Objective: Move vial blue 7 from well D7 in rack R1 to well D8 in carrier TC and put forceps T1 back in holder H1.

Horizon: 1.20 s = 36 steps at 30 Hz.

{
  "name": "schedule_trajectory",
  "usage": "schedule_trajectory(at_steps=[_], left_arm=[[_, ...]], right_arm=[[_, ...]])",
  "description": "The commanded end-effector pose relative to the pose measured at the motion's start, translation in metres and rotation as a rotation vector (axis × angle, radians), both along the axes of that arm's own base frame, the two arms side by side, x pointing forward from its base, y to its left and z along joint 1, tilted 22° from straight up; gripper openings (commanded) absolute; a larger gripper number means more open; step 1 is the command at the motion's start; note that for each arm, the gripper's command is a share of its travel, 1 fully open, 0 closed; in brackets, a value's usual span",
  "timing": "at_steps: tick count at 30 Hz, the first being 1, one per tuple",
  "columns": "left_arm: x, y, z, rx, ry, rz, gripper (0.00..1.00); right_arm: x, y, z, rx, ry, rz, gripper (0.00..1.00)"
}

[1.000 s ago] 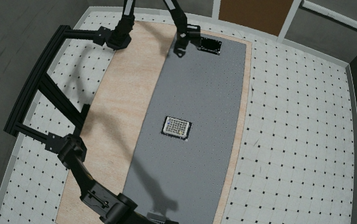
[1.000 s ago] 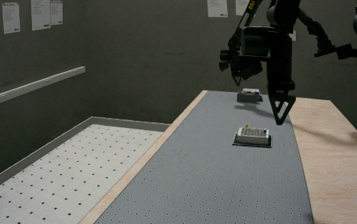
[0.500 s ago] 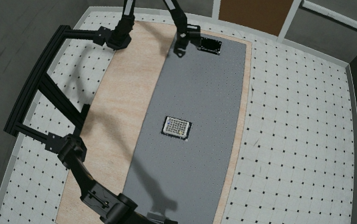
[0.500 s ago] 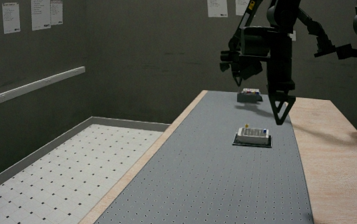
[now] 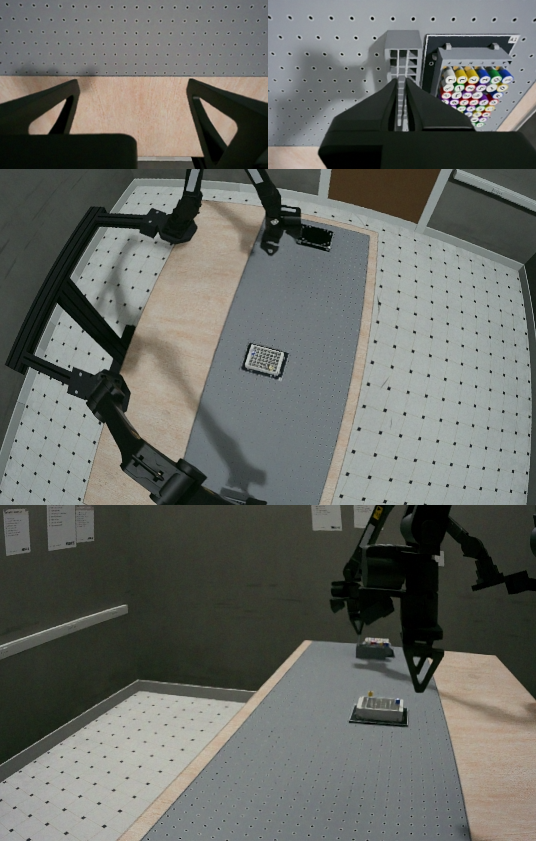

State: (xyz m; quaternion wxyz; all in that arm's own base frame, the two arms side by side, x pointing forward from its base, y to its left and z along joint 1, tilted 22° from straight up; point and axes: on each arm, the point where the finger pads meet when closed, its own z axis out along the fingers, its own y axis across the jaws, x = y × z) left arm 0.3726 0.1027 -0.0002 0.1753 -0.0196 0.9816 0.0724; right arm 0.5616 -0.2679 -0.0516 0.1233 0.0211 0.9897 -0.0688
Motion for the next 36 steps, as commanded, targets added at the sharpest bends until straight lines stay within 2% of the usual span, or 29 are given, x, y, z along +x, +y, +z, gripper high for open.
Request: schedule_trajectory(at_steps=[1, 3, 4, 12, 23, 24, 36], left_arm=[[0.007, 0.001, 0.005, 0.007, -0.014, -0.009, 1.00], [0.007, 0.001, 0.005, 0.007, -0.014, -0.009, 1.00], [0.007, 0.001, 0.005, 0.007, -0.014, -0.009, 1.00], [0.007, 0.001, 0.005, 0.007, -0.014, -0.009, 1.00], [0.007, 0.001, 0.005, 0.007, -0.014, -0.009, 1.00], [0.007, 0.001, 0.005, 0.007, -0.014, -0.009, 1.00], [0.007, 0.001, 0.005, 0.007, -0.014, -0.009, 1.00]], right_arm=[[-0.002, -0.001, 0.012, -0.006, -0.006, 0.002, 0.12], [-0.002, -0.001, 0.012, -0.006, -0.006, 0.002, 0.12], [0.006, -0.003, 0.010, -0.009, -0.016, 0.000, 0.14], [0.006, -0.003, 0.010, -0.009, -0.016, 0.000, 0.24], [0.006, -0.003, 0.010, -0.009, -0.016, 0.000, 0.24], [-0.002, -0.001, 0.018, -0.008, -0.010, 0.002, 0.24], [-0.009, 0.001, 0.035, -0.008, -0.010, 0.002, 0.24]])
